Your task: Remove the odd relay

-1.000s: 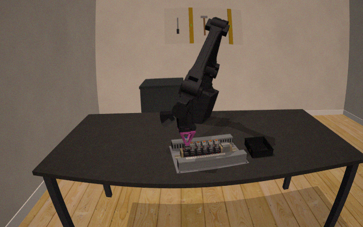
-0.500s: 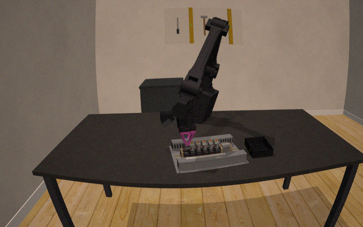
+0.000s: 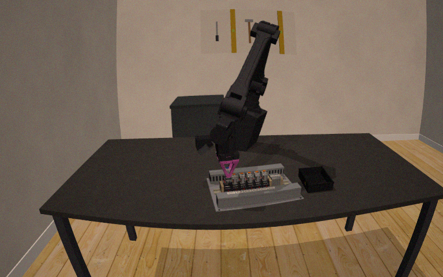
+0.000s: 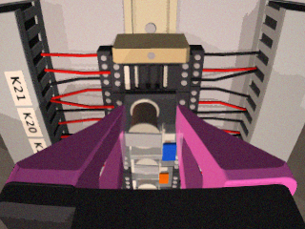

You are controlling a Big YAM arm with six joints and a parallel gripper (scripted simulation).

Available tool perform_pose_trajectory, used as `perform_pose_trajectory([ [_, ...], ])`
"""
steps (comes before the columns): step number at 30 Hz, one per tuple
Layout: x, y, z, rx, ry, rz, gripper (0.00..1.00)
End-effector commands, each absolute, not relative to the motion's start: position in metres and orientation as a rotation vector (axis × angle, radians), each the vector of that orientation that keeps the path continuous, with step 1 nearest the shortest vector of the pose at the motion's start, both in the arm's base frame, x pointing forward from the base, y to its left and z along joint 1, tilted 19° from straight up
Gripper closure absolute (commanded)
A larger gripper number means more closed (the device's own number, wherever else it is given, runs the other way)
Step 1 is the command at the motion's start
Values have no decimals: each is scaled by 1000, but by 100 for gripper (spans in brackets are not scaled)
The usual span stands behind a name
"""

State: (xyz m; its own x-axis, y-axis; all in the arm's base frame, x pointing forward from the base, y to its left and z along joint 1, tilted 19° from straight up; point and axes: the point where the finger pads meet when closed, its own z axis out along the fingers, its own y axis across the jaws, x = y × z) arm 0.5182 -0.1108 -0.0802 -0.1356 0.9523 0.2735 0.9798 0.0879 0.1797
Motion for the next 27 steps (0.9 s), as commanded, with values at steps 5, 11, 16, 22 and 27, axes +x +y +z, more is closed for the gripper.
perform_pose_trajectory([
  [5,531,-132,-53,-2048,-2274,-529,100],
  [11,529,-131,-61,-2044,-2261,-518,100],
  [16,528,-130,-65,-2043,-2256,-514,100],
  [22,527,-130,-67,-2042,-2252,-511,100],
  [27,527,-130,-68,-2041,-2251,-510,100],
])
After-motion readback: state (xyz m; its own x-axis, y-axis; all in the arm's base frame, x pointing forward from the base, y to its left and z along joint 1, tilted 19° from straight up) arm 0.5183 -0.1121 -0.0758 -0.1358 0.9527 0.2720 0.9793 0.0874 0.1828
